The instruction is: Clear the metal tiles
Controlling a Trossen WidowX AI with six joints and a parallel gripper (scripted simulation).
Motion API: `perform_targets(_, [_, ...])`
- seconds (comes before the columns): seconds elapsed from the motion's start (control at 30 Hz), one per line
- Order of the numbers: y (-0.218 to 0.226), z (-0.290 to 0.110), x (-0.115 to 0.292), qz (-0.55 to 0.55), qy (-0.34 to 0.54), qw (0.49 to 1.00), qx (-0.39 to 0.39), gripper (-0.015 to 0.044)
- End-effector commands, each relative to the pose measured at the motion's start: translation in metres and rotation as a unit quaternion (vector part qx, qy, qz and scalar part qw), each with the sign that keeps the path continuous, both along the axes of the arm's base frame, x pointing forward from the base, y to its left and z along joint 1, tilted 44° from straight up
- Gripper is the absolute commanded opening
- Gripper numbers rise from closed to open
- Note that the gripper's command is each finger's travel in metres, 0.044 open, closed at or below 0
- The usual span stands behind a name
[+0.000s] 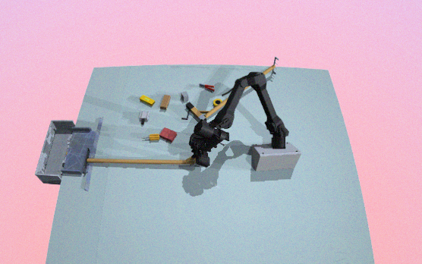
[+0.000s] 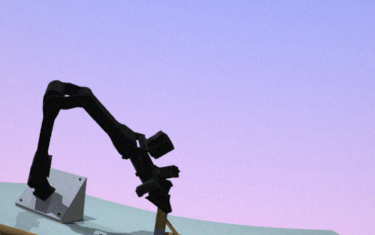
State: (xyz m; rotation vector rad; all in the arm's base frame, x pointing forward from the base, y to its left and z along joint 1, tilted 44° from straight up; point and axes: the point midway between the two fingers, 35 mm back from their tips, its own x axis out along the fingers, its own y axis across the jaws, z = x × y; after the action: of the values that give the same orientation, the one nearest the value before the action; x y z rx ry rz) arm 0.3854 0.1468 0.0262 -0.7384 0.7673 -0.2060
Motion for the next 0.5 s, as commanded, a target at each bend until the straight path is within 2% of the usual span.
perform_targets(0.0, [0.002, 0.002, -0.008, 0.003, -0.006, 1.000, 0.004, 0.0000])
perform_targets(0.47, [-0.005, 0.001, -0.030, 0.004, -0.007, 1.000, 0.003, 0.0000])
